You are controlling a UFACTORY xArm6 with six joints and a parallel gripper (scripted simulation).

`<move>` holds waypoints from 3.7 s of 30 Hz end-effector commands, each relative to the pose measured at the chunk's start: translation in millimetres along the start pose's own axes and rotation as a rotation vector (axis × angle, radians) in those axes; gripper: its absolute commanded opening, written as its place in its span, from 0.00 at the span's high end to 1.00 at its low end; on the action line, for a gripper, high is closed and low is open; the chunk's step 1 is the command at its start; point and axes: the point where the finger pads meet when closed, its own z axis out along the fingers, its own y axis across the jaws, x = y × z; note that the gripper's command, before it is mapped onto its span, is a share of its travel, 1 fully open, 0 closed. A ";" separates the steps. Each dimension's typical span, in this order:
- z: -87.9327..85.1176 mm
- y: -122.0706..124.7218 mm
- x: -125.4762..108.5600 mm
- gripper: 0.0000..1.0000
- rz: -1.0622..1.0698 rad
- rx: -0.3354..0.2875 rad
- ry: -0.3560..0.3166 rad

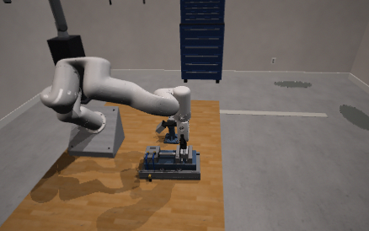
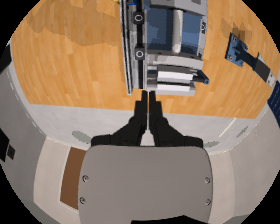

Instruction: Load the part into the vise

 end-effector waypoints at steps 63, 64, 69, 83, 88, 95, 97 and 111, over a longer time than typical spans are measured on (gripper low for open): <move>47.3 0.0 -1.3 1.00 0.001 0.000 -0.004; 47.3 0.0 -1.4 1.00 0.001 0.000 -0.004; 47.3 -0.2 -2.0 1.00 0.001 0.000 -0.004; 47.3 -0.4 -2.6 1.00 0.001 0.000 -0.004; 47.3 -0.4 -2.6 1.00 0.001 0.000 -0.004; 47.4 -0.4 -2.6 1.00 0.001 0.000 -0.004; 47.5 -0.4 -2.6 1.00 0.001 0.000 -0.004; 49.4 -0.4 -2.6 1.00 0.001 0.000 -0.004</move>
